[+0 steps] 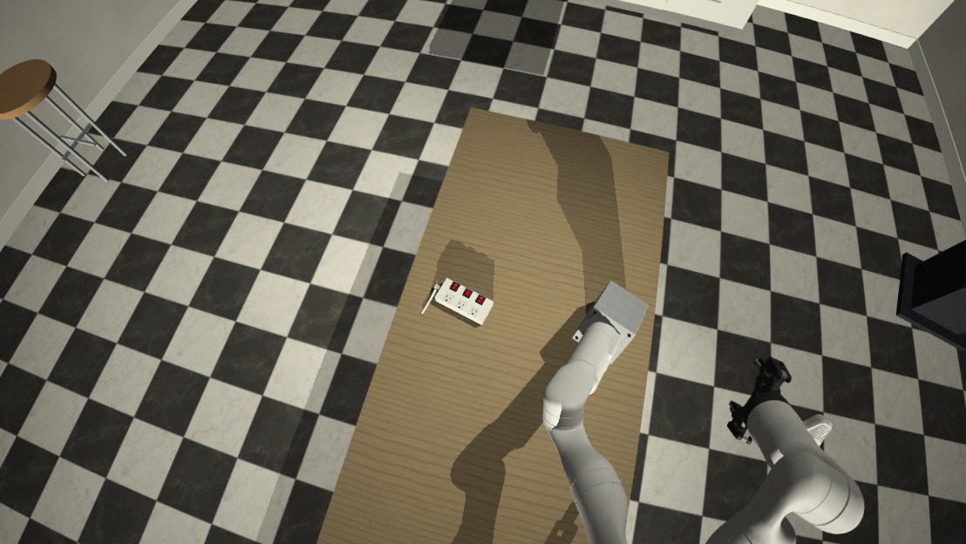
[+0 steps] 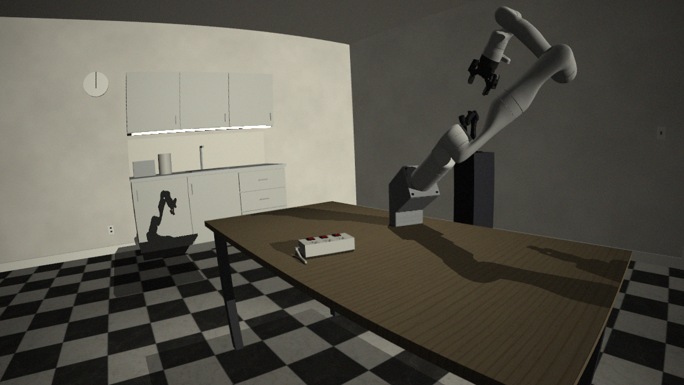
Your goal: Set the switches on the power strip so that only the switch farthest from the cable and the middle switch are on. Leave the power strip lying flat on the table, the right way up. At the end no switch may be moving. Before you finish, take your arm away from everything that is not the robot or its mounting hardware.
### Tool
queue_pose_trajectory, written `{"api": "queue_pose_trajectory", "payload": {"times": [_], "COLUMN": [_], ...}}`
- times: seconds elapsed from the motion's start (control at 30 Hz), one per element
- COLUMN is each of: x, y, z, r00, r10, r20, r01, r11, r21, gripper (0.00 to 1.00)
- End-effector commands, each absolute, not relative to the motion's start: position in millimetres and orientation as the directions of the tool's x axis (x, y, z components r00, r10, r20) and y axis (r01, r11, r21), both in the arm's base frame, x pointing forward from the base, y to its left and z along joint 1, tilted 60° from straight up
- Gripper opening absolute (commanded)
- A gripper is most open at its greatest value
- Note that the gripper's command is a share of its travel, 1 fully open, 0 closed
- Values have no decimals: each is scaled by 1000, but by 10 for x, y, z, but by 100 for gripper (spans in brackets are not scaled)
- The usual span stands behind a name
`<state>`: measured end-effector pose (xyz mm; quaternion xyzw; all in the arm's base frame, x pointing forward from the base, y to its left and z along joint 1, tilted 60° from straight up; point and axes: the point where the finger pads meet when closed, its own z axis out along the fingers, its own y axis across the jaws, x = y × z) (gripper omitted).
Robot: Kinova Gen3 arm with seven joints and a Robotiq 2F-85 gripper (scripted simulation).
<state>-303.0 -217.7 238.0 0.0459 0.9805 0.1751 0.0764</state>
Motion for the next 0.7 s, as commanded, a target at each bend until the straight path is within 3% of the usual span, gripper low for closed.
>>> {"api": "queue_pose_trajectory", "payload": {"times": [0.0,0.67], "x": [-2979,-2667], "y": [-2245,-2550], "z": [2349,2209], "r00": [-985,-979], "r10": [99,107], "r20": [-141,-172], "r01": [44,41], "r11": [935,937], "r21": [351,346], "gripper": [100,100]}}
